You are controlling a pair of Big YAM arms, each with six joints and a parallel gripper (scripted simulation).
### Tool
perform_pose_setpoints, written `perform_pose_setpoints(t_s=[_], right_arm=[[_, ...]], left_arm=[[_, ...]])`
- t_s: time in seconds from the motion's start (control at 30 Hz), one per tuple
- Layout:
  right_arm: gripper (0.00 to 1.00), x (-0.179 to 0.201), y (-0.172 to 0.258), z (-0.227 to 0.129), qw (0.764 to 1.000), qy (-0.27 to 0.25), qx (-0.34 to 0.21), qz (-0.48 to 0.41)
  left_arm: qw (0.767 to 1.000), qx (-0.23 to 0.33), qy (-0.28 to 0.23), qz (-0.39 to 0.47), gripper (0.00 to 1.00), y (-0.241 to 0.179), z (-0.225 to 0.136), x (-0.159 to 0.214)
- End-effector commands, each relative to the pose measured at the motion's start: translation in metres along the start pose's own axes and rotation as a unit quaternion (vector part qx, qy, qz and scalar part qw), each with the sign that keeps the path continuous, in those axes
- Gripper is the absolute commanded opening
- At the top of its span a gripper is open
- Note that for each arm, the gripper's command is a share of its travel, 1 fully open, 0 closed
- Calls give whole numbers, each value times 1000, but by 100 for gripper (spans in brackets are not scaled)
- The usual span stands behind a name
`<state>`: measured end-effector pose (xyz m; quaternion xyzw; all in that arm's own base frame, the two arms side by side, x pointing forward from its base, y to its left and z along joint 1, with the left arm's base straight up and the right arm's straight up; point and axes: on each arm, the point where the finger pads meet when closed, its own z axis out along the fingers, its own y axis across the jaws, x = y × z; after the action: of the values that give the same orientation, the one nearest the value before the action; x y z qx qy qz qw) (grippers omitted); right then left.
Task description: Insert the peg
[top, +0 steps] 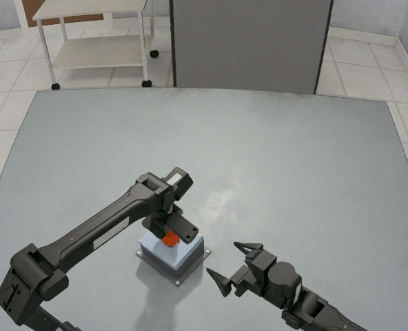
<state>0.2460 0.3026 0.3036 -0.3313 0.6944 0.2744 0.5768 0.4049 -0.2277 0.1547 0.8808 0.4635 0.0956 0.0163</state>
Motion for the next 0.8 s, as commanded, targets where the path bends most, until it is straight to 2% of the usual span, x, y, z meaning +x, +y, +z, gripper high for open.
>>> perform_pose_setpoints(t_s=[0.0,0.1,0.17,0.23,0.77], right_arm=[[100,-23,0,0,1000,-21,1,1],[100,-23,0,0,1000,-21,1,1],[100,-23,0,0,1000,-21,1,1],[100,-23,0,0,1000,-21,1,1],[100,-23,0,0,1000,-21,1,1]], left_arm=[[999,-43,4,-2,40,23,-38,6],[1000,-8,1,-10,40,16,-7,2],[1000,-13,1,-9,40,18,-2,0],[999,-34,1,-11,40,19,-19,1],[999,-34,3,-11,40,14,-14,-1]])
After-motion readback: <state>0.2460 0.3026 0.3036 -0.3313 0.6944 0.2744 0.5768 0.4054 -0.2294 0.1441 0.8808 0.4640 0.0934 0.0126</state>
